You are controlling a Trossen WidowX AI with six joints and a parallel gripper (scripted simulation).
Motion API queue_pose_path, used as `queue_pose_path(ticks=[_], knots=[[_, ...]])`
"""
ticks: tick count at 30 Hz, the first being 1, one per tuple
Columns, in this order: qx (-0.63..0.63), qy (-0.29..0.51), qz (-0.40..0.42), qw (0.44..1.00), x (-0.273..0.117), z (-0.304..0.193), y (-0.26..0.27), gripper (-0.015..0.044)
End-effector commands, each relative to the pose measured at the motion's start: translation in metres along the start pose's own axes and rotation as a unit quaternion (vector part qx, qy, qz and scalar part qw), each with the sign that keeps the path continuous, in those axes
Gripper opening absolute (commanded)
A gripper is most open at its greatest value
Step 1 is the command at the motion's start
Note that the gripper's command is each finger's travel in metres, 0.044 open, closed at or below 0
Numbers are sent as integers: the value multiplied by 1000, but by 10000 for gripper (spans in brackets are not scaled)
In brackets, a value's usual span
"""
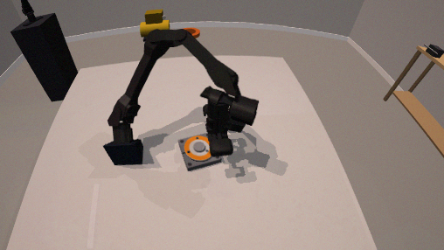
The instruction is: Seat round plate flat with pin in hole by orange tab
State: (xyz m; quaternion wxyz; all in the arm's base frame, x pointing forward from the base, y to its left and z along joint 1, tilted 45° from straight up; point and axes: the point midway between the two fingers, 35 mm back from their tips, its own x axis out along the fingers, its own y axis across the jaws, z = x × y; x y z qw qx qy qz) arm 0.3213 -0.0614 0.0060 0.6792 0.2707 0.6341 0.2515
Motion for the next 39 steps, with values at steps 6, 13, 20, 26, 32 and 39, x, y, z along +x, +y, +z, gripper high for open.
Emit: queue_pose_path(ticks=[6, 13, 20, 26, 32, 39], knots=[[13, 8, 12, 1000, -2, 0, 14, 0], [13, 7, 12, 1000, 36, 0, 17, 0], [13, 7, 13, 1000, 40, -1, 14, 0], [13, 7, 12, 1000, 40, -6, 4, 0], [13, 7, 12, 1000, 41, -9, -1, 0], [13, 7, 12, 1000, 41, -10, -3, 0]])
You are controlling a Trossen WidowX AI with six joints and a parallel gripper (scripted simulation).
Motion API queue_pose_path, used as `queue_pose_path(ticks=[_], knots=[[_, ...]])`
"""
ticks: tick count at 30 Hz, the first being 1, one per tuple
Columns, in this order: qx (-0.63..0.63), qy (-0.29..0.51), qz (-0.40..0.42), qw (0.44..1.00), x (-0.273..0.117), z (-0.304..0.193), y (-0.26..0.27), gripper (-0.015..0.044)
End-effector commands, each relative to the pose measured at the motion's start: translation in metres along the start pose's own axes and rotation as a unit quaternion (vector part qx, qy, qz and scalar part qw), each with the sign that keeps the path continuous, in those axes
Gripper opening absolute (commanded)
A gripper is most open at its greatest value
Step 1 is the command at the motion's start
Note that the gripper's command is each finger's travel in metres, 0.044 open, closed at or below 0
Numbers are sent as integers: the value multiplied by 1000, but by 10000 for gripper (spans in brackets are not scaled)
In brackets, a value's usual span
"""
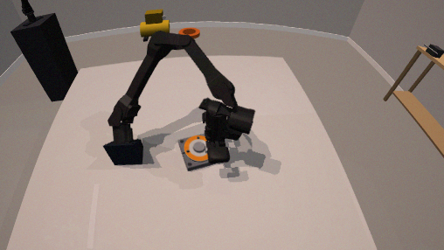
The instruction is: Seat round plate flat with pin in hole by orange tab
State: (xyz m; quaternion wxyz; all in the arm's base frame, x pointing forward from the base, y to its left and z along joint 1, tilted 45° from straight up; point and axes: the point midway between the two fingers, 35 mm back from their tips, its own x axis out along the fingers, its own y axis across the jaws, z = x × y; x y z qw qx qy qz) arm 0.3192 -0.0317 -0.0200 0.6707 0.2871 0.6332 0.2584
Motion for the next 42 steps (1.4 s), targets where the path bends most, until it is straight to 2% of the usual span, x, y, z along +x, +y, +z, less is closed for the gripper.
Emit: queue_pose_path(ticks=[1, 42], knots=[[5, 5, -5, 1000, 2, -5, -7, 0], [5, 5, -6, 1000, 1, -25, -24, 0]])
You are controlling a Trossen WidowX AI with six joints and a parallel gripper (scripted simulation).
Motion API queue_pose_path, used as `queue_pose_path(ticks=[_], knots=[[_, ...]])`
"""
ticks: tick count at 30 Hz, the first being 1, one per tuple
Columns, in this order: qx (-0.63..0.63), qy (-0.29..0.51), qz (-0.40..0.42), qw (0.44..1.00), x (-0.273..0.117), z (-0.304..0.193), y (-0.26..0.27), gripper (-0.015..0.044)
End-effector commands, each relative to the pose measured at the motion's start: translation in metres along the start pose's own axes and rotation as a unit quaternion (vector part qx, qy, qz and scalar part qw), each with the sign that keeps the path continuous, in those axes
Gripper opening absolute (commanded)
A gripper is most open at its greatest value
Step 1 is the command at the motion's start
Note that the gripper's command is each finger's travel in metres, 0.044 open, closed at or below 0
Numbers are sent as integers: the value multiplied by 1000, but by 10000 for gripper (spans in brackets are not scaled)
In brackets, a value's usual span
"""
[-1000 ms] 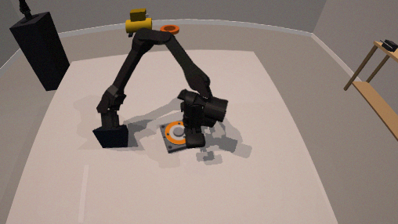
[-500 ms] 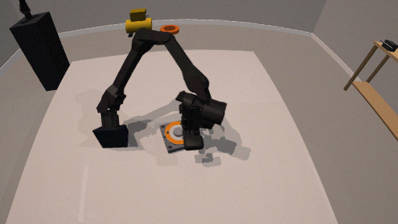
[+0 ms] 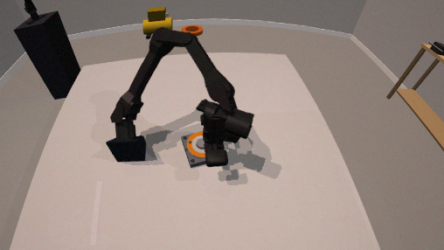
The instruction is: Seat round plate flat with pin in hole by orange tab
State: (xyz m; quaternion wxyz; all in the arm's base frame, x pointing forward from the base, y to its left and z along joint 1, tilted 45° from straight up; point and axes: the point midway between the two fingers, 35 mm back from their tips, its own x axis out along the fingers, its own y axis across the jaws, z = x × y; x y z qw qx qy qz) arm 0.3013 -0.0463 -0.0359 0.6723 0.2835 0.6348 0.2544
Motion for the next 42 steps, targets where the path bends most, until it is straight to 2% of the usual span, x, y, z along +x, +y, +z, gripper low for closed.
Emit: queue_pose_path(ticks=[1, 42], knots=[[5, 5, 0, 1000, 1, -8, -2, 0], [5, 6, 0, 1000, -1, -42, -8, 0]])
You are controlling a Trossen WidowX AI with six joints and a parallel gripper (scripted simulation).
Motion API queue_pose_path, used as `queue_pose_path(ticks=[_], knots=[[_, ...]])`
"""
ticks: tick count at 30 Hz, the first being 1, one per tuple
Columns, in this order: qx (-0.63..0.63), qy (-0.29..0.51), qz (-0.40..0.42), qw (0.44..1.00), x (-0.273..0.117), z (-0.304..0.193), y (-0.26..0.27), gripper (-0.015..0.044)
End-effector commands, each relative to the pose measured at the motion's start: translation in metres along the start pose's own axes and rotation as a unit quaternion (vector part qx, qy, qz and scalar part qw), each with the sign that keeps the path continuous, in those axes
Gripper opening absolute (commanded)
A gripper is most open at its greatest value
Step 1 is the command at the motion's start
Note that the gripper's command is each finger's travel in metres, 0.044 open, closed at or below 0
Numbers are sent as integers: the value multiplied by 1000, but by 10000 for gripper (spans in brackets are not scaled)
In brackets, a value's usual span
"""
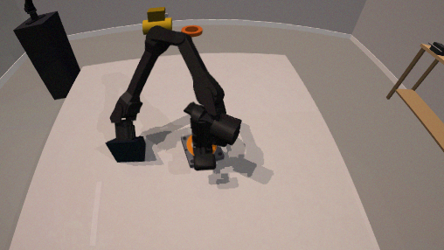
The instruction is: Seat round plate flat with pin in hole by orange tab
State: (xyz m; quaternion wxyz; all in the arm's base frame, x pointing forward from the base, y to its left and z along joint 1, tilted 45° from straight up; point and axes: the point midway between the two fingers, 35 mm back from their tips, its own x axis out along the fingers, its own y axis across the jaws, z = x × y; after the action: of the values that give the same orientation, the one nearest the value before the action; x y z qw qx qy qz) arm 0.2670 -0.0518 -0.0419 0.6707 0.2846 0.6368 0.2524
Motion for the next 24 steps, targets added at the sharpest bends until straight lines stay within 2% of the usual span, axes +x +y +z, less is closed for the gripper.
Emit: queue_pose_path(ticks=[1, 24], knots=[[2, 4, 1, 1000, 1, -8, 1, 0], [3, 5, 1, 1000, -1, -33, 14, 0]])
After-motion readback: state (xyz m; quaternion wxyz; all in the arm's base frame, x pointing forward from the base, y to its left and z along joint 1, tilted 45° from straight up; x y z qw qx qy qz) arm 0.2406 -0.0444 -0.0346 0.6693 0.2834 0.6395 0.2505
